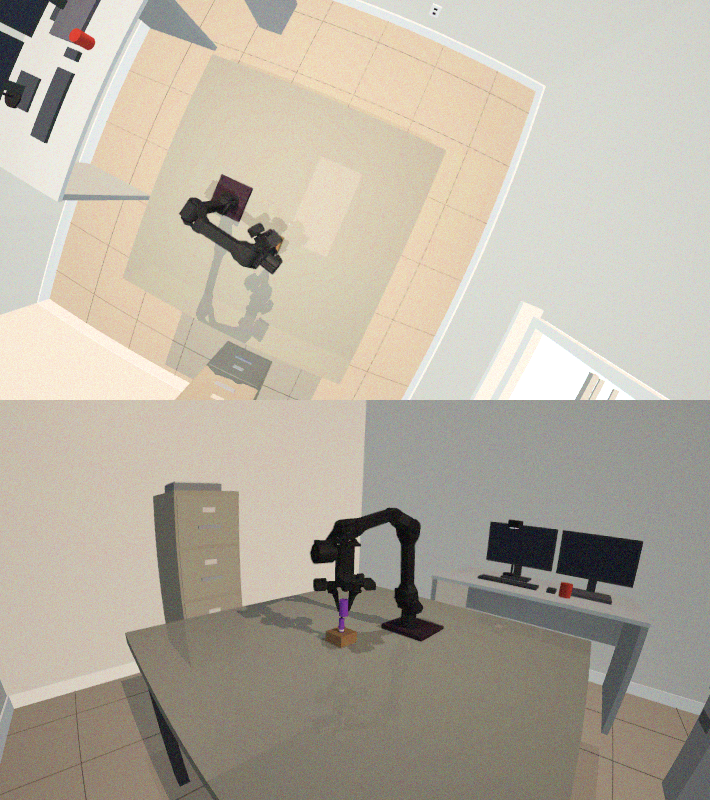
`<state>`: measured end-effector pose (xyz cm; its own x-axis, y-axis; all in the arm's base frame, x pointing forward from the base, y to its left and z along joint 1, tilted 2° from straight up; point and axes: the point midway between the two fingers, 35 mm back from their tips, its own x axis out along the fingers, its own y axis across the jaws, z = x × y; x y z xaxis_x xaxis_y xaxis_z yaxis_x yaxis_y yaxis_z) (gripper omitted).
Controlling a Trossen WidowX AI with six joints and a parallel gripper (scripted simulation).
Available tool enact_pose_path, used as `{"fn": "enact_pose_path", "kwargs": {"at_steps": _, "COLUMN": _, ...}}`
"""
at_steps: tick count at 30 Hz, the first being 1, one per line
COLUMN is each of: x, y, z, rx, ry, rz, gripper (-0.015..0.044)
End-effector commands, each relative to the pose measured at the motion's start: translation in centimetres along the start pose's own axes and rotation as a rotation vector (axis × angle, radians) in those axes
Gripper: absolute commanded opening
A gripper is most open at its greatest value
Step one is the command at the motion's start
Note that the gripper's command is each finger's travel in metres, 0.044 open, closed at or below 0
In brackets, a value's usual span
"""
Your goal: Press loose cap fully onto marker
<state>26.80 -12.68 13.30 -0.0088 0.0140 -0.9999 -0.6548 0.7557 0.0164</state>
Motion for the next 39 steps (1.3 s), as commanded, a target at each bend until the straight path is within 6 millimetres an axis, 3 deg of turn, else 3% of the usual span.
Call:
{"fn": "enact_pose_path", "kwargs": {"at_steps": 1, "x": -0.6, "y": 0.0, "z": -1.5, "rx": -0.003, "ry": 0.004, "rz": -0.009, "gripper": 0.0}}
{"fn": "enact_pose_path", "kwargs": {"at_steps": 5, "x": -0.9, "y": -0.1, "z": -2.6, "rx": -0.003, "ry": 0.005, "rz": -0.009, "gripper": 0.0}}
{"fn": "enact_pose_path", "kwargs": {"at_steps": 17, "x": -0.2, "y": -0.1, "z": -2.6, "rx": -0.003, "ry": 0.005, "rz": -0.009, "gripper": 0.0}}
{"fn": "enact_pose_path", "kwargs": {"at_steps": 39, "x": 3.3, "y": -0.2, "z": -2.6, "rx": -0.003, "ry": 0.005, "rz": -0.009, "gripper": 0.0}}
